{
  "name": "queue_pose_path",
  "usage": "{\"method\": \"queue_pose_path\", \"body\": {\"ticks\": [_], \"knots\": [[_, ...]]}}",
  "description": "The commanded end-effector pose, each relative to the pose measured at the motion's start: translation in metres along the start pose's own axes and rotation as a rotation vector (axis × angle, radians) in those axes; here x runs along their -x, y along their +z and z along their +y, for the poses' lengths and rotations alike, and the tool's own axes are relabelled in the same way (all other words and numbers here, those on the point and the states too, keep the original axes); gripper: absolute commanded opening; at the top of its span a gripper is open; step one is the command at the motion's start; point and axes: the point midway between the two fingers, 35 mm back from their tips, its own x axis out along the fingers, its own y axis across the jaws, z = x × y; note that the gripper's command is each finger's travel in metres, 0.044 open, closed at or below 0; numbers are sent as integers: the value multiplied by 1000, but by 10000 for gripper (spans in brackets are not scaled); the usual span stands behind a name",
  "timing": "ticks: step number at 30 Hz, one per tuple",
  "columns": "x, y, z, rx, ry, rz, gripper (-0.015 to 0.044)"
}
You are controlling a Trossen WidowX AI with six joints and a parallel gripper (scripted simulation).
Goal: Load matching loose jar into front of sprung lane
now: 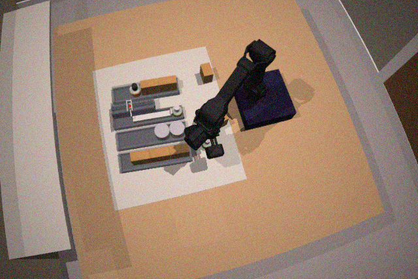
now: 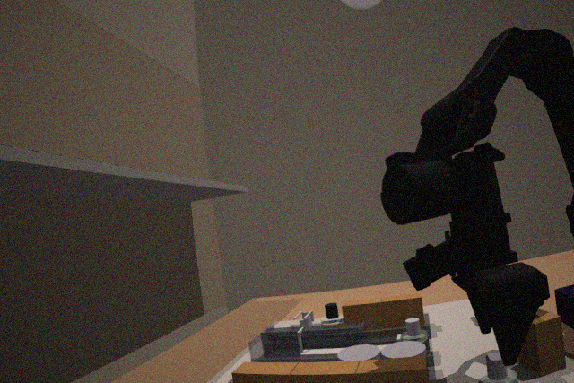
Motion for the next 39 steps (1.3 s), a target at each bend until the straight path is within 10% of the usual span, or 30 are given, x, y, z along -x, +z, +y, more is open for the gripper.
{"method": "queue_pose_path", "body": {"ticks": [1,29,39], "knots": [[-4,1,-2,5,0,-6,440],[-50,1,-2,5,-1,-6,440],[-50,1,-2,5,-1,-6,197]]}}
